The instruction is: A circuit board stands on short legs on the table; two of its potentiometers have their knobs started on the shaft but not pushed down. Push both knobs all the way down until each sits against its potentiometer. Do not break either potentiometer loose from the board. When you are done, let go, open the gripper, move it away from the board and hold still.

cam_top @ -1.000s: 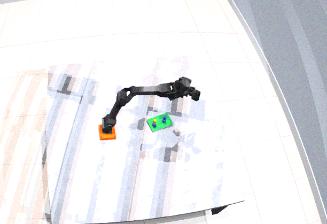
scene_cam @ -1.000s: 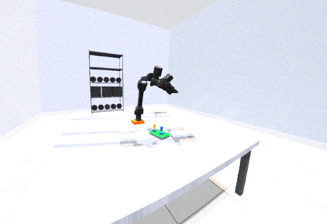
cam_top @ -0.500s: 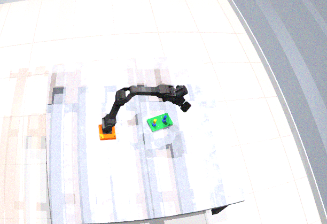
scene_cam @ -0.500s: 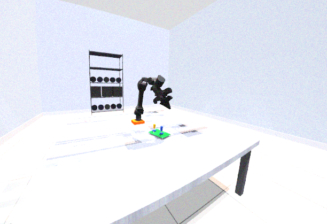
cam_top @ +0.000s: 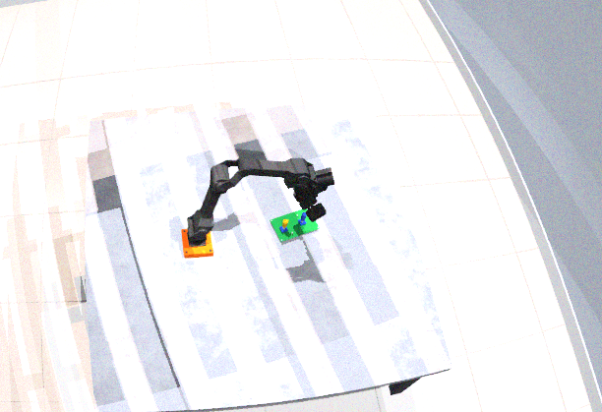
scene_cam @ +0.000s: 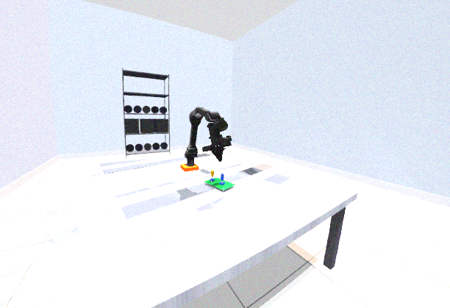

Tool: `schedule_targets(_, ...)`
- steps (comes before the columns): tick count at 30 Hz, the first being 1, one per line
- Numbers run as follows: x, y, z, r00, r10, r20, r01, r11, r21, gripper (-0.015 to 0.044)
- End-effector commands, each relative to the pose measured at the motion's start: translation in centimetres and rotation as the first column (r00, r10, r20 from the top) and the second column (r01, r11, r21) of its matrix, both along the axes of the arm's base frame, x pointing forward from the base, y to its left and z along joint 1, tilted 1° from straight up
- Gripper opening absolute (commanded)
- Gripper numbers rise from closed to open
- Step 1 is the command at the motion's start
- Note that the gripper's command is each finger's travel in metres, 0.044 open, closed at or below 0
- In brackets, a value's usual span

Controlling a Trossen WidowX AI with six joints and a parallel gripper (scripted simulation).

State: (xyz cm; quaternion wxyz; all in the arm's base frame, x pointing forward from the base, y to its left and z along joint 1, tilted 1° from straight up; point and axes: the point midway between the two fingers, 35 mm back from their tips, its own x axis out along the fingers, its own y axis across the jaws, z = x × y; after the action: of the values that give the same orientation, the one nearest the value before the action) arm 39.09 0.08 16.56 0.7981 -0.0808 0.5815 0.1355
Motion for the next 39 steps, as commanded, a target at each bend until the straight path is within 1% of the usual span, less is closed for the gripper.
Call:
schedule_targets(1, -3.0, -0.3, -1.4, 0.991, -0.035, -0.13, 0.029, 0.999, -0.045, 0.0)
schedule_targets(5, -5.6, -0.6, -2.4, 0.968, -0.063, -0.242, 0.042, 0.995, -0.091, 0.0)
schedule_targets(7, -6.1, -0.6, -2.5, 0.963, -0.067, -0.26, 0.043, 0.994, -0.099, 0.0)
schedule_targets(12, -6.1, -0.6, -2.7, 0.963, -0.067, -0.26, 0.043, 0.994, -0.099, 0.0)
schedule_targets(16, -6.0, -0.6, -4.5, 0.963, -0.067, -0.26, 0.043, 0.994, -0.099, 0.0)
schedule_targets(23, -6.0, -0.6, -4.7, 0.963, -0.067, -0.26, 0.043, 0.994, -0.099, 0.0)
schedule_targets(39, -5.9, -0.5, -6.6, 0.963, -0.067, -0.26, 0.043, 0.994, -0.099, 0.0)
